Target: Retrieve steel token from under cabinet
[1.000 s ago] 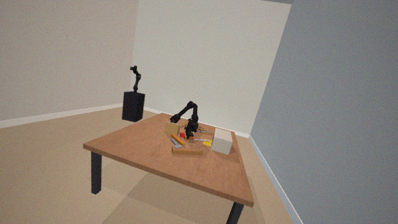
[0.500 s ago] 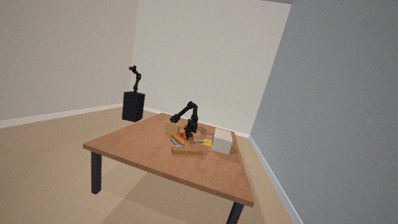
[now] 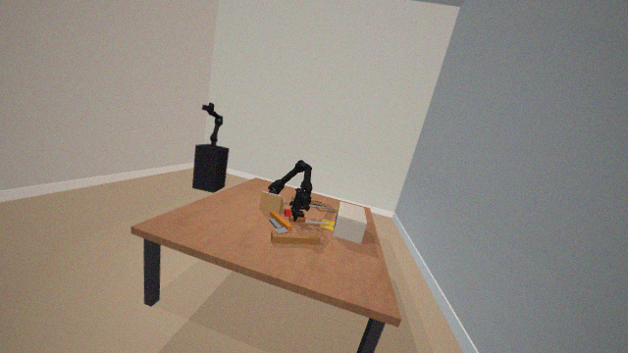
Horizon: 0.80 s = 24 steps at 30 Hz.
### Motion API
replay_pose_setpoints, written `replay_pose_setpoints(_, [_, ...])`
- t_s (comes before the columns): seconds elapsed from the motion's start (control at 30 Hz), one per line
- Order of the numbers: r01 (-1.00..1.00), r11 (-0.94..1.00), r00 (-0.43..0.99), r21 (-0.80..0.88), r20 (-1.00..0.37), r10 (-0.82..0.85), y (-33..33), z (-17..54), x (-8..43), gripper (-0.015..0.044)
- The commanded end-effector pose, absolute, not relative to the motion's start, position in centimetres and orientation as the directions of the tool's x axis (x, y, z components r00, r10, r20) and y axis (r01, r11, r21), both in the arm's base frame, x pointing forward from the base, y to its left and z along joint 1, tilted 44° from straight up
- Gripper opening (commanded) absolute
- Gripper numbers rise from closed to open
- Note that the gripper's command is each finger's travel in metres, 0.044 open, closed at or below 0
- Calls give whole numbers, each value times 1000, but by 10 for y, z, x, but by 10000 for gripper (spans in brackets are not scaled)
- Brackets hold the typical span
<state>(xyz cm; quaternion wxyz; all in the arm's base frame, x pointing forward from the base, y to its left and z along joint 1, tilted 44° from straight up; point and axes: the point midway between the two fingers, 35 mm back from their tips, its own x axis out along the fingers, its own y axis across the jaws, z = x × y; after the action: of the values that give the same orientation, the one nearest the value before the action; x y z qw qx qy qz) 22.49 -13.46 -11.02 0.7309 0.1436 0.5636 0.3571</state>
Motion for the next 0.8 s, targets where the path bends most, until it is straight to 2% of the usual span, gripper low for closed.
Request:
replay_pose_setpoints(0.0, [-363,714,132,598,-726,675,-144,-111,228,0])
replay_pose_setpoints(0.77, [-364,715,132,597,-727,674,-162,-127,226,0])
